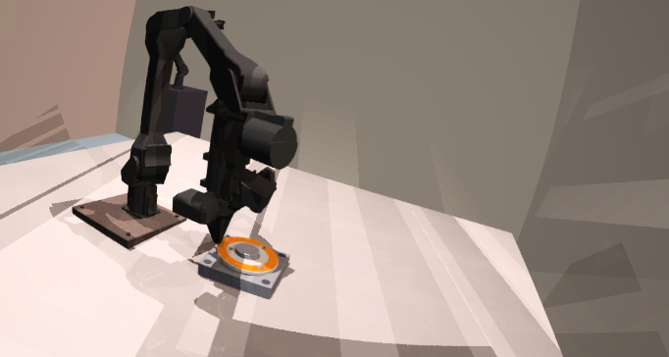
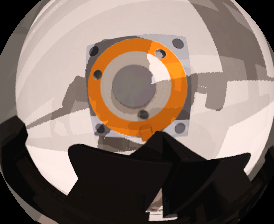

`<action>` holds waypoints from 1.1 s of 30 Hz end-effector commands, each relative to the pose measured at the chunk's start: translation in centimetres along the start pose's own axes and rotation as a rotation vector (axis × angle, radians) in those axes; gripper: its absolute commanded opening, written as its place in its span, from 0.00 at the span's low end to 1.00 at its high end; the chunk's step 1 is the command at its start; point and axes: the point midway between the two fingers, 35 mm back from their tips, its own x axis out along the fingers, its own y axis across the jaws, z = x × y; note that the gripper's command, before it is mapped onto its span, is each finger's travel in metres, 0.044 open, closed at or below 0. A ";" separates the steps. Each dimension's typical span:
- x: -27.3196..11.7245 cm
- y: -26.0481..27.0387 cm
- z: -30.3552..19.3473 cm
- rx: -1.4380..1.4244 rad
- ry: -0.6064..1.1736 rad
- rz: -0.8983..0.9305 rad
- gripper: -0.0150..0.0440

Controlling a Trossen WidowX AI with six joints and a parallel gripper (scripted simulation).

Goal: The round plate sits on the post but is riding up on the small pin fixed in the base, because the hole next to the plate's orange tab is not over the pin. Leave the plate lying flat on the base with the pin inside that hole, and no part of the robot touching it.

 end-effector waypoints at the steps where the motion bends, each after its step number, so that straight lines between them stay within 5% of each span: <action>1: 0.2 0.4 -0.5 0.004 0.010 0.007 0.25; 33: -3.8 0.9 -0.6 0.009 0.010 0.004 0.25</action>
